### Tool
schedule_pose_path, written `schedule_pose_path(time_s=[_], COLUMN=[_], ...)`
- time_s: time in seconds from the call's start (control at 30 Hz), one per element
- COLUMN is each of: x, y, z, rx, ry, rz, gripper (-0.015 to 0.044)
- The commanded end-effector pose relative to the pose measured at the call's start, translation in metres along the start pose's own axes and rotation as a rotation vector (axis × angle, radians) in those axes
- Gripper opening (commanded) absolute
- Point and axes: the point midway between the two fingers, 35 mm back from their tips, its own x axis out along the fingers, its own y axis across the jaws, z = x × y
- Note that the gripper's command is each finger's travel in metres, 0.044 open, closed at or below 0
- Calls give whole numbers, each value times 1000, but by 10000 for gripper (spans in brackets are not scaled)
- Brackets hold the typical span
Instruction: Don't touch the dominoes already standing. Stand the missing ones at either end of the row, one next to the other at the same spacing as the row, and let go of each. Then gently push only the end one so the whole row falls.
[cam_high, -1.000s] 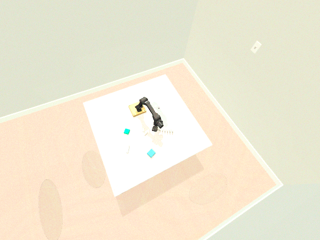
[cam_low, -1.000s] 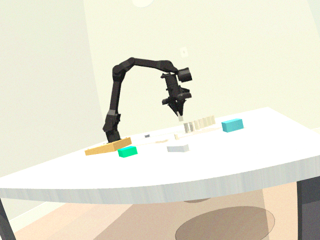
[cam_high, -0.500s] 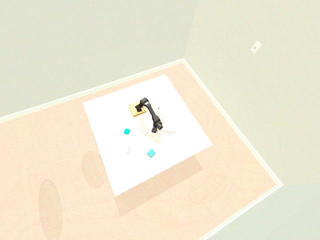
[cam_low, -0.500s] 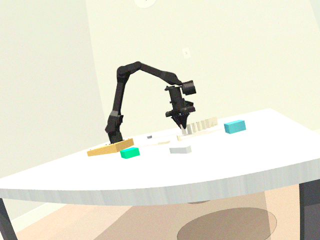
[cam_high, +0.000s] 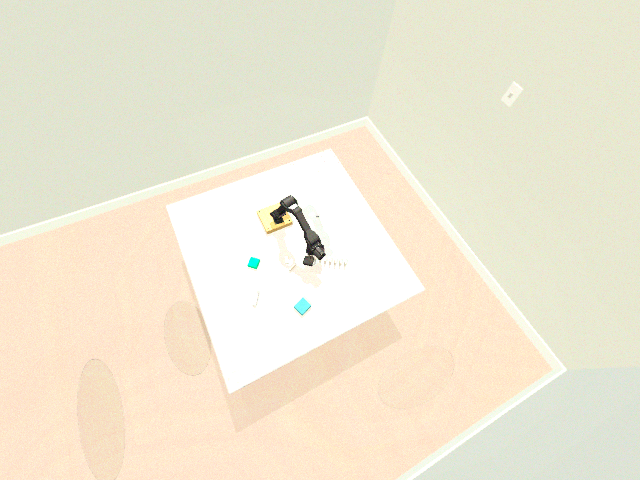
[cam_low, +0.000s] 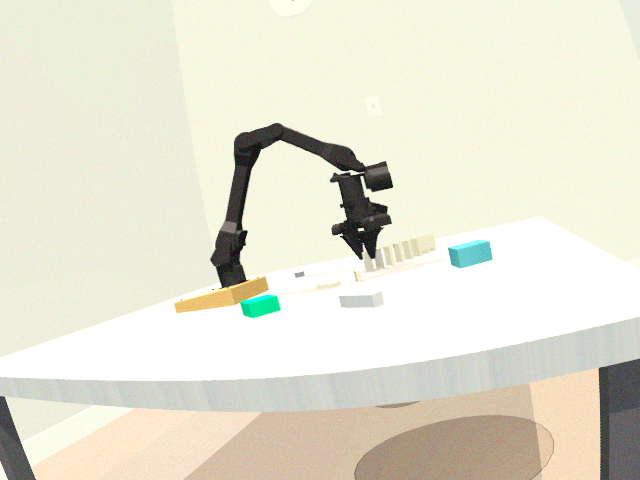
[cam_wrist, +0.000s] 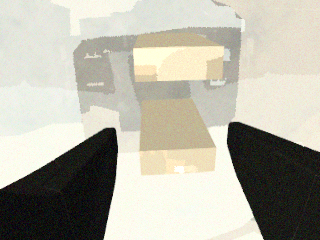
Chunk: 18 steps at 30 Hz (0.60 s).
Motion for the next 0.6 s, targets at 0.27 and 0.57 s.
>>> schedule_pose_path(time_s=[0.27,0.57], x=[-1,-121], y=[-1,-1], z=[0,2], rx=[3,4], ry=[3,-3], rz=[-2,-3], gripper=[440,440])
